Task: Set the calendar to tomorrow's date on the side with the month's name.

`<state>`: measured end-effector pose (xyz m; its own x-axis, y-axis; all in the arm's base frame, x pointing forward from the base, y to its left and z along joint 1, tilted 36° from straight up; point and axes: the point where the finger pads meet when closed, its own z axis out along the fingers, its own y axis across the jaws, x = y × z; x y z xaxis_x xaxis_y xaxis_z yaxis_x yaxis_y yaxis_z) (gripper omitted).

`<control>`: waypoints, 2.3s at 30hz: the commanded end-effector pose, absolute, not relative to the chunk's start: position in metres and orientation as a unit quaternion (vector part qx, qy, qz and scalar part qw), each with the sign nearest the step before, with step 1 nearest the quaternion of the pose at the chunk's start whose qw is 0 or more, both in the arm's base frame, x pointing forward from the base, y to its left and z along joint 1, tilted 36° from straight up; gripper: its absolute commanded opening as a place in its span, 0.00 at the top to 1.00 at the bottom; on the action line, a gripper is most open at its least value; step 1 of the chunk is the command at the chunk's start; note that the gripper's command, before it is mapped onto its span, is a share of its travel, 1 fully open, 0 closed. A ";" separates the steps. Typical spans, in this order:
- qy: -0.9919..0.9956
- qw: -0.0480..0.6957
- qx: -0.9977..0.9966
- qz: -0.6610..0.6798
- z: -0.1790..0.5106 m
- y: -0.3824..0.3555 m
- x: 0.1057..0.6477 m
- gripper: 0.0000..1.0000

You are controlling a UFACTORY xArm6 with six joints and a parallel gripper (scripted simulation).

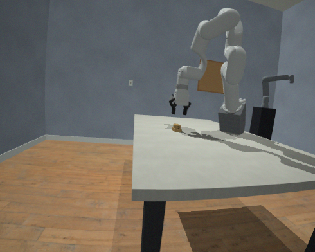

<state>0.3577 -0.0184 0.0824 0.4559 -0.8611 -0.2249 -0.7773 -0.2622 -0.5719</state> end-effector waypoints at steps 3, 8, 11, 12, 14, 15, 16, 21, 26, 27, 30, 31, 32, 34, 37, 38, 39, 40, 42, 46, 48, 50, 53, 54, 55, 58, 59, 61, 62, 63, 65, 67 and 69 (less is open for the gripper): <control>0.594 0.310 -0.742 -0.028 0.099 -0.006 0.364 0.00; 0.626 0.312 -0.715 -0.015 0.107 0.000 0.367 0.00; 0.628 0.312 -0.712 -0.014 0.108 0.001 0.367 0.00; 0.628 0.312 -0.712 -0.014 0.108 0.001 0.367 0.53; 0.628 0.312 -0.712 -0.014 0.108 0.001 0.367 0.53; 0.628 0.312 -0.712 -0.014 0.108 0.001 0.367 0.53; 0.628 0.312 -0.712 -0.014 0.108 0.001 0.367 0.53; 0.628 0.312 -0.712 -0.014 0.108 0.001 0.367 0.53; 0.628 0.312 -0.712 -0.014 0.108 0.001 0.367 0.53; 0.628 0.312 -0.712 -0.014 0.108 0.001 0.367 0.53; 0.628 0.312 -0.712 -0.014 0.108 0.001 0.367 0.53; 0.628 0.312 -0.712 -0.014 0.108 0.001 0.367 0.53; 0.628 0.312 -0.712 -0.014 0.108 0.001 0.367 0.53; 0.628 0.312 -0.712 -0.014 0.108 0.001 0.367 0.53; 0.628 0.312 -0.712 -0.014 0.108 0.001 0.367 0.53; 0.628 0.312 -0.712 -0.014 0.108 0.001 0.367 0.53; 0.628 0.312 -0.712 -0.014 0.108 0.001 0.367 0.53; 0.628 0.312 -0.712 -0.014 0.108 0.001 0.367 0.53; 0.628 0.312 -0.712 -0.014 0.108 0.001 0.367 0.53; 0.628 0.312 -0.712 -0.014 0.108 0.001 0.367 0.53; 0.628 0.312 -0.712 -0.014 0.108 0.001 0.367 0.53; 0.628 0.312 -0.712 -0.014 0.108 0.001 0.367 0.53; 0.628 0.312 -0.712 -0.014 0.107 0.001 0.368 0.53; 0.628 0.312 -0.712 -0.014 0.107 0.001 0.368 0.53; 0.628 0.312 -0.712 -0.014 0.107 0.001 0.368 0.53; 0.628 0.312 -0.712 -0.014 0.106 0.002 0.368 0.53; 0.628 0.312 -0.712 -0.014 0.105 0.002 0.369 0.53; 0.628 0.312 -0.713 -0.014 0.104 0.003 0.369 0.53; 0.628 0.312 -0.713 -0.014 0.103 0.003 0.370 0.53; 0.628 0.312 -0.713 -0.014 0.102 0.004 0.370 0.53; 0.628 0.312 -0.713 -0.014 0.102 0.004 0.371 0.53; 0.628 0.312 -0.713 -0.014 0.101 0.004 0.371 0.53; 0.628 0.312 -0.713 -0.014 0.099 0.006 0.372 0.53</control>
